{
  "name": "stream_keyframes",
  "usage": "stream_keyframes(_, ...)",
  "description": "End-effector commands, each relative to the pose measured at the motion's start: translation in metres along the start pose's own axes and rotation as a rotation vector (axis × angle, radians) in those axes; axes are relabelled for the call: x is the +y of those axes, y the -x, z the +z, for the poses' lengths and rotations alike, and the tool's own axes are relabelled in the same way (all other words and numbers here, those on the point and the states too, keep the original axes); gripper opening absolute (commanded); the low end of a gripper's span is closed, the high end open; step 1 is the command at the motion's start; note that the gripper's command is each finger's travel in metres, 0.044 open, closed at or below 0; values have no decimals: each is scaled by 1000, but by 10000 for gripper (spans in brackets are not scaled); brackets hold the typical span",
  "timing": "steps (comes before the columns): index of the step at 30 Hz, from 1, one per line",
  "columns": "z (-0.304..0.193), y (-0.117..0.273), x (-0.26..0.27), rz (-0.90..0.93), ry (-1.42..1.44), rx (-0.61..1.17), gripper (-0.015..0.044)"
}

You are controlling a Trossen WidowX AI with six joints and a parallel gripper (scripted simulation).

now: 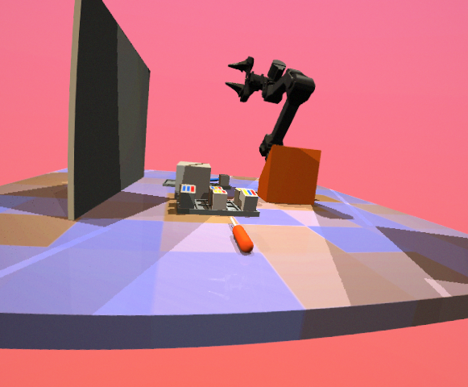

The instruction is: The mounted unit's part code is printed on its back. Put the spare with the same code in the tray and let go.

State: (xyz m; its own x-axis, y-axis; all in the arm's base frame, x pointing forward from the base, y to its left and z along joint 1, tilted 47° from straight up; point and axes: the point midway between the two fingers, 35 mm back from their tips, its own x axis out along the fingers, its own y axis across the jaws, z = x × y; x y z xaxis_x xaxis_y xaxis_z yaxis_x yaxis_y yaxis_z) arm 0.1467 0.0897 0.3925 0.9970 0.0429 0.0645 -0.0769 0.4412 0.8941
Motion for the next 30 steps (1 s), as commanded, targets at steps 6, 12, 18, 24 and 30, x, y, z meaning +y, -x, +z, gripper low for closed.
stream_keyframes(6, 0, 0, 0, 0, 0, 0, 440)
stream_keyframes(12, 24, 6, 22, 116, -75, 25, 440)
stream_keyframes(18, 85, 7, 48, 288, -247, 25, 440)
stream_keyframes(24, 148, -14, 44, 347, -430, -22, 440)
stream_keyframes(30, 194, -57, 12, 279, -586, -83, 440)
